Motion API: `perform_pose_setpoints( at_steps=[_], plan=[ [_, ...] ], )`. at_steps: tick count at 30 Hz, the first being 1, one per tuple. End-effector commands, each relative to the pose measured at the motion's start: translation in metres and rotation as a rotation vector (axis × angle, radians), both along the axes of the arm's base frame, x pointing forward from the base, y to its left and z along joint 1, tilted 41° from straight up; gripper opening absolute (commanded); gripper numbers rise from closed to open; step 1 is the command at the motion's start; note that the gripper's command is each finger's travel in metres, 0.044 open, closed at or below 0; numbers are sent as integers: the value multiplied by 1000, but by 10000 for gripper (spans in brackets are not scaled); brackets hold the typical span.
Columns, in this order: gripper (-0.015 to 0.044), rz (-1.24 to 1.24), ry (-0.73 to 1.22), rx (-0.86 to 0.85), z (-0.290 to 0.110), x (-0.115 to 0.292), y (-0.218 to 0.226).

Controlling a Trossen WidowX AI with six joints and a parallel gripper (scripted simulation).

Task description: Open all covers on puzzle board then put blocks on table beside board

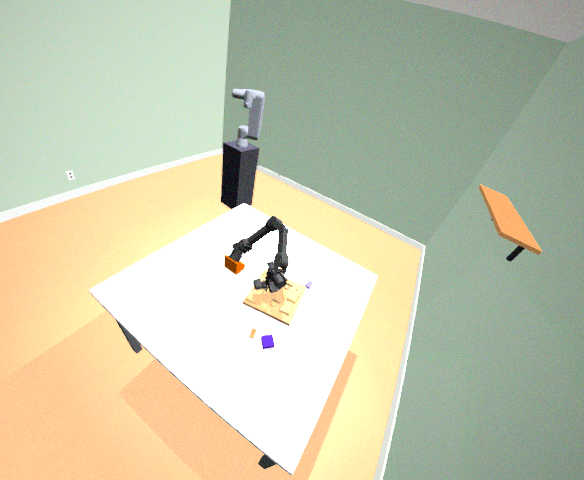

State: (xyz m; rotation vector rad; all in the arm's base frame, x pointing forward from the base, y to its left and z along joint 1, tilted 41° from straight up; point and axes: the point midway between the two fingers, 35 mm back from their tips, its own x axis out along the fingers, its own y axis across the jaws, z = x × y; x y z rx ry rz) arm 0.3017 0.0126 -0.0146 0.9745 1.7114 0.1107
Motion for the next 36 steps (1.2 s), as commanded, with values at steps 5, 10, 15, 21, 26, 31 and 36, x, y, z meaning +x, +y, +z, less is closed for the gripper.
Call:
perform_pose_setpoints(
  at_steps=[5, 10, 15, 21, 26, 31, 36],
  plan=[
    [80, 0, -9, -5, 9, 3, -9],
    [80, -1, -8, -5, 14, 2, -13],
    [80, -2, -8, -4, 19, 2, -17],
    [80, -2, -8, -5, 26, 3, -24],
    [80, -2, -7, -5, 36, 4, -32],
    [80, -2, -7, -6, 46, 4, -41],
    [80, -2, -7, -6, 56, 4, -49]
  ],
)
